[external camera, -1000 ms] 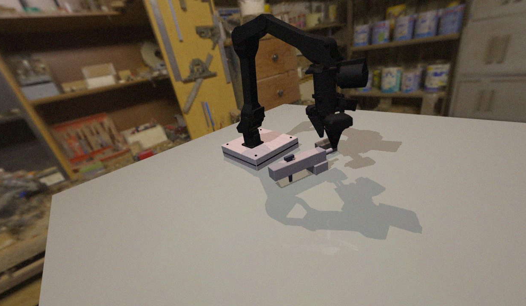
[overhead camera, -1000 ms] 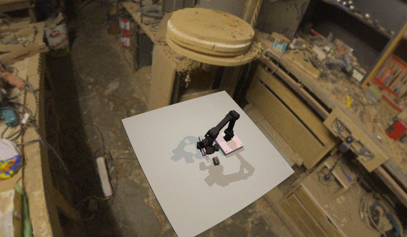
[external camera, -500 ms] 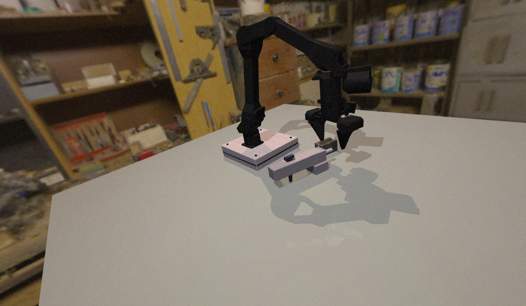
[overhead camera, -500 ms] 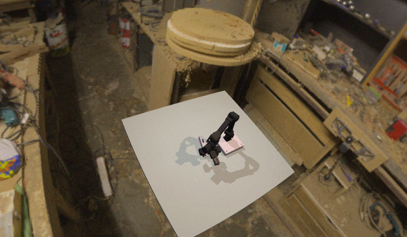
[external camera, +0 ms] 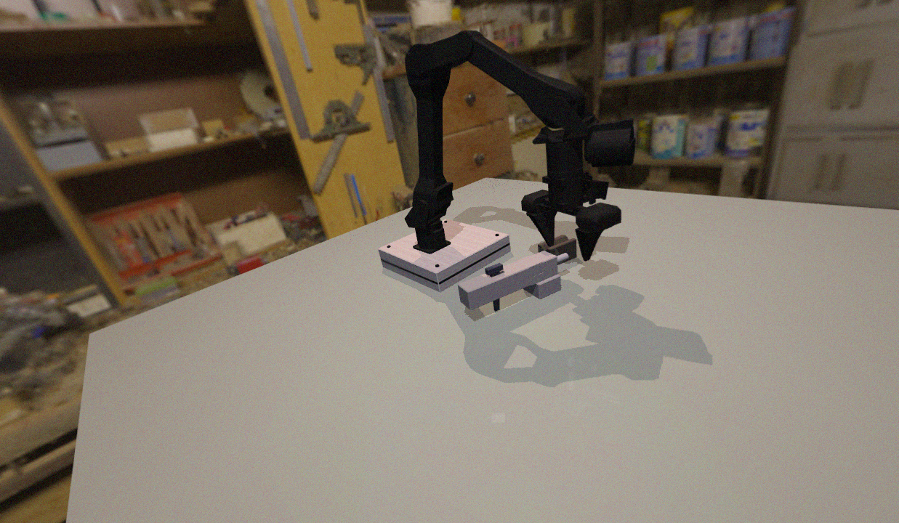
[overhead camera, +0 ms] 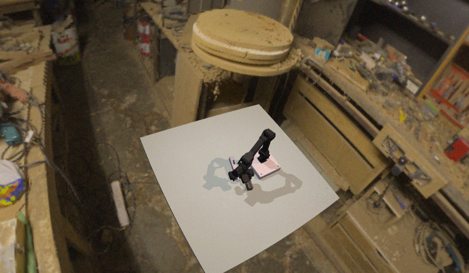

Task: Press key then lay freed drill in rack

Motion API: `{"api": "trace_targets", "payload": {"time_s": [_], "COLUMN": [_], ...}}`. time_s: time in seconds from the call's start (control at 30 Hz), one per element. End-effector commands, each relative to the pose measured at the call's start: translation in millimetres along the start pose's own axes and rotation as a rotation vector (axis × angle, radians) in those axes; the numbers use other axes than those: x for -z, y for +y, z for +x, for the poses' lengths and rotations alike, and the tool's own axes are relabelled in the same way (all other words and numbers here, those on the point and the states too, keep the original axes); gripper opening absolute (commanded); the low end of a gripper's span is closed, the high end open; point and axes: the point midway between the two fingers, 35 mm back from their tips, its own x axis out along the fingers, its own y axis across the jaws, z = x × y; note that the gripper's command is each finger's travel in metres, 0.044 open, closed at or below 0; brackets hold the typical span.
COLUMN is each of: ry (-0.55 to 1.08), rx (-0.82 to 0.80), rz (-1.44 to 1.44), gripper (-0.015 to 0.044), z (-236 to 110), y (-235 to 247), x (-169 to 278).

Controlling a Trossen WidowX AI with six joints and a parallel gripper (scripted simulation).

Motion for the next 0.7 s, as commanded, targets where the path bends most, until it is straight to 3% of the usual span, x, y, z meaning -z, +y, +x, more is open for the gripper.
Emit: {"api": "trace_targets", "payload": {"time_s": [0.0,0.67], "ry": [0.003,0.004], "rx": [-0.006,-0.007], "rz": [-0.004,-0.004], "gripper": [0.044,0.044], "z": [9,40], "y": [1,2], "x": [3,12]}}
